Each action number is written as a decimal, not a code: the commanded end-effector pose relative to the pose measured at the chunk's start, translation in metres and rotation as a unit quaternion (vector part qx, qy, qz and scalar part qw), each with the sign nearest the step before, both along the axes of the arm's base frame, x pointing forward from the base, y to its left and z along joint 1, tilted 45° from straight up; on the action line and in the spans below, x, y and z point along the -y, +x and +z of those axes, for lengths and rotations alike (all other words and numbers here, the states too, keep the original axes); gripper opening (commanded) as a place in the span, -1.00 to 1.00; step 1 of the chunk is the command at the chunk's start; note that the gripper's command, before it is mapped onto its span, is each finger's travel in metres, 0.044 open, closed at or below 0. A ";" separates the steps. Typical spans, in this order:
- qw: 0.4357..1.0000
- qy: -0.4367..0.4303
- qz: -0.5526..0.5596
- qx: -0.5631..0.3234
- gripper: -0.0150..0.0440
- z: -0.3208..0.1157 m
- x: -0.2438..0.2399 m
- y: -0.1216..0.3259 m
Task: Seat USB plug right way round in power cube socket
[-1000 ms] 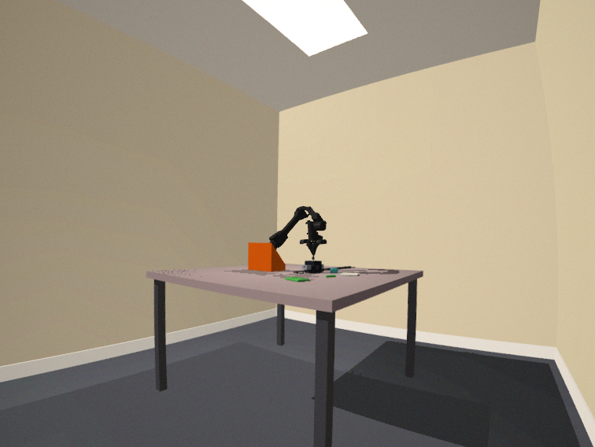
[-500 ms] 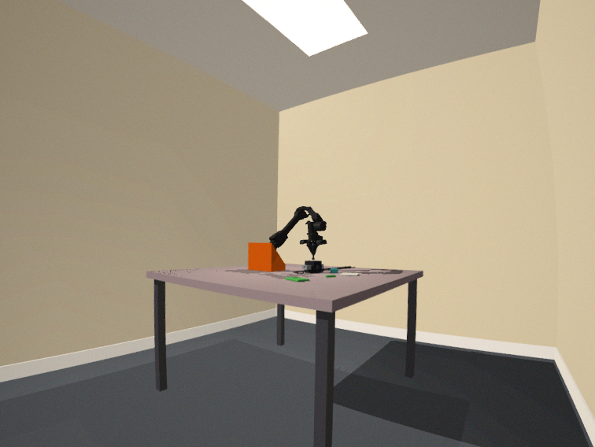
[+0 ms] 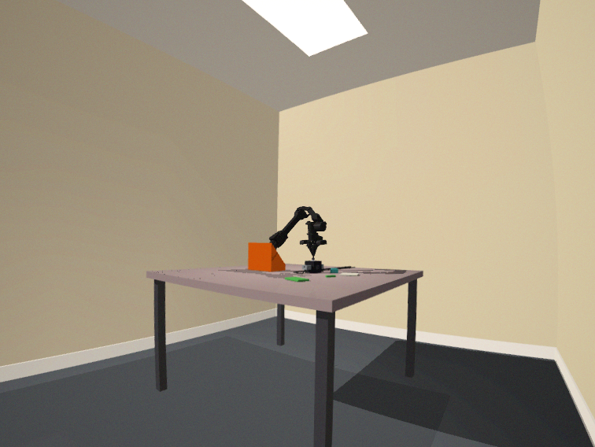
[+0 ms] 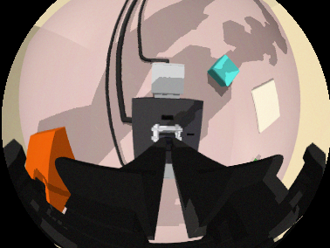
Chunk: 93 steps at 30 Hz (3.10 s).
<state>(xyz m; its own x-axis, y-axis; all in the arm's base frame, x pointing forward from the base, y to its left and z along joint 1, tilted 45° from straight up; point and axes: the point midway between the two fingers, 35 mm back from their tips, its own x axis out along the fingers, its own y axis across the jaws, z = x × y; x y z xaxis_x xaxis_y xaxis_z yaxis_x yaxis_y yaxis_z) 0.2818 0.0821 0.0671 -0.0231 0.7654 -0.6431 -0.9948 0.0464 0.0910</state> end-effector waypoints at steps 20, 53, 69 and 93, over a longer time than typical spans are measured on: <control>1.000 0.002 -0.002 -0.001 -0.49 -0.002 -0.002 0.000; 1.000 0.003 -0.002 -0.001 -0.49 -0.004 -0.005 0.000; 1.000 0.003 -0.002 -0.001 -0.49 -0.006 -0.006 0.000; 1.000 0.003 -0.002 -0.001 -0.49 -0.006 -0.006 0.000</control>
